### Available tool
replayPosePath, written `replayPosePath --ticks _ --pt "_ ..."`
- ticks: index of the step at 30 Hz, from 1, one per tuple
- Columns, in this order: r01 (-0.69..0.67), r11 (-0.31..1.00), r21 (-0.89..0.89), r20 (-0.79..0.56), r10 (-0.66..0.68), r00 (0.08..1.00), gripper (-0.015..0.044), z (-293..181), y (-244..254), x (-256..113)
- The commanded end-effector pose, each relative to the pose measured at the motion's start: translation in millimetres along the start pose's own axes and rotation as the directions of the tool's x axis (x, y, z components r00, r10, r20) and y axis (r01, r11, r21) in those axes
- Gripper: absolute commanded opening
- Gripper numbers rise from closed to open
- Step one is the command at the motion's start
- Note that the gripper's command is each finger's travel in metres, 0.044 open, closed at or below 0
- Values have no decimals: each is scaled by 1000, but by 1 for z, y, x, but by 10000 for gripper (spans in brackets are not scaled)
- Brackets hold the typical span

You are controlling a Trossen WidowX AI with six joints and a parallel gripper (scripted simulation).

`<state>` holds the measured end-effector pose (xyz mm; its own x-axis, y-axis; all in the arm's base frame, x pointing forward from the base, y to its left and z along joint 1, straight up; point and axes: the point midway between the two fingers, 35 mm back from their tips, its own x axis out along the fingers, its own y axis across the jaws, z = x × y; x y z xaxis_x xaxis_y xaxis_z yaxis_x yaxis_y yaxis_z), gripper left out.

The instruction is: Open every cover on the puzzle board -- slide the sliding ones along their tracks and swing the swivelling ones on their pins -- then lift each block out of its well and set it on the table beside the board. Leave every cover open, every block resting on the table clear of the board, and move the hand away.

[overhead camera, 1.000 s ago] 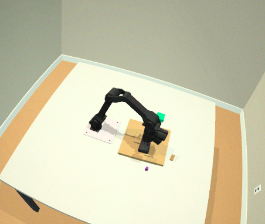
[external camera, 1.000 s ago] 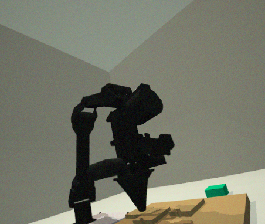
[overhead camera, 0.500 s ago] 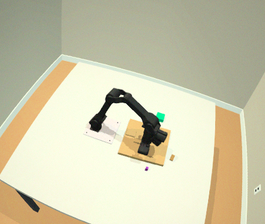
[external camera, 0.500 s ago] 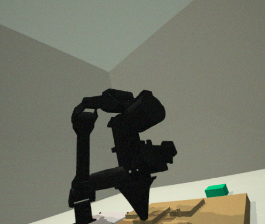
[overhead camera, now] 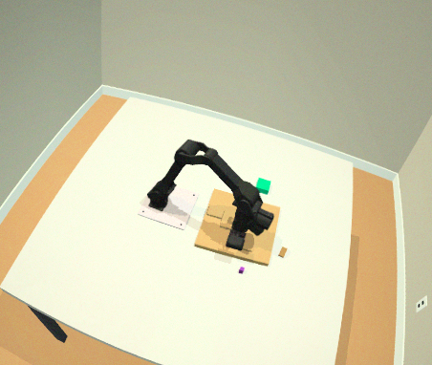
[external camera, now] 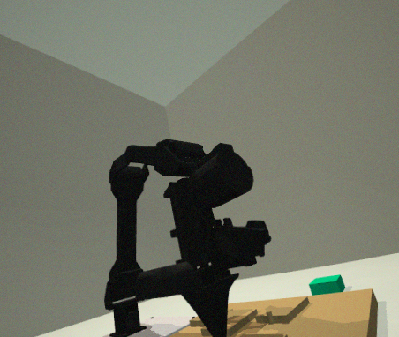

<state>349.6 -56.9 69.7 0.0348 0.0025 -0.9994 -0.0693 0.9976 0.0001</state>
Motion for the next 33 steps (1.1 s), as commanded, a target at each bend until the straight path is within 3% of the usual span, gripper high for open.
replayPosePath --ticks 1,33 --pt "4 1000 -5 -9 -4 1000 0 -3 -1 6" --pt "4 1000 -5 -8 -4 1000 0 19 -2 9"
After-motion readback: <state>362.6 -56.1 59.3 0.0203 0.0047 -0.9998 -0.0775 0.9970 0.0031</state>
